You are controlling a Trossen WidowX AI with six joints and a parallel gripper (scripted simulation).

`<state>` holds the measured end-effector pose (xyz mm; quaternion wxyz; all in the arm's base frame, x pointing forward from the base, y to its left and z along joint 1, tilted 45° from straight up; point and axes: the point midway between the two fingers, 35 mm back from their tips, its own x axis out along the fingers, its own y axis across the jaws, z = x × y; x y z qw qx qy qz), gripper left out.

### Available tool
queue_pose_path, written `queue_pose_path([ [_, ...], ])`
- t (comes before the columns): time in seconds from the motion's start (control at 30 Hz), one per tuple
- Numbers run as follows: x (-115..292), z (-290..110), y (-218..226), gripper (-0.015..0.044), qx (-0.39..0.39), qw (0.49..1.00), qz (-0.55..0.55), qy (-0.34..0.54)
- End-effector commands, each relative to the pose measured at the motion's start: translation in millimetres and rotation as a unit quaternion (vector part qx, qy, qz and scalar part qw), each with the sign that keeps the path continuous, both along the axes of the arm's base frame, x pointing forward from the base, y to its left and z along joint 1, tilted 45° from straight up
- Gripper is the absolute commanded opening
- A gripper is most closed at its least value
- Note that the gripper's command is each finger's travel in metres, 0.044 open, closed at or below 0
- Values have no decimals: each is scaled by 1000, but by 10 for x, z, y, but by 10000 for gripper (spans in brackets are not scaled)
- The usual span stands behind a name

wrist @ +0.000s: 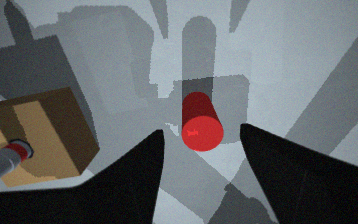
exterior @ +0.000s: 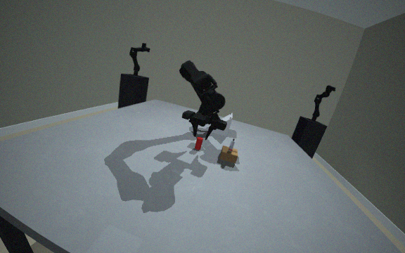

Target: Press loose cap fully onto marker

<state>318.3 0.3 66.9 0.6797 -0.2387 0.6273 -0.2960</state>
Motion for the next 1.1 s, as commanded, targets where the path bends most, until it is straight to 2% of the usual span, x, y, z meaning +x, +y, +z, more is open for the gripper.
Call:
queue_pose_path([
  [0.0, -10, -51, -58, 237, -3, 1000, 0, 4],
  [0.7, -9, -268, -277, 237, -4, 1000, -1, 3],
  [0.83, -9, -268, -277, 132, -4, 1000, -1, 3],
  [1.07, -11, -270, -275, 85, -4, 1000, -1, 3],
])
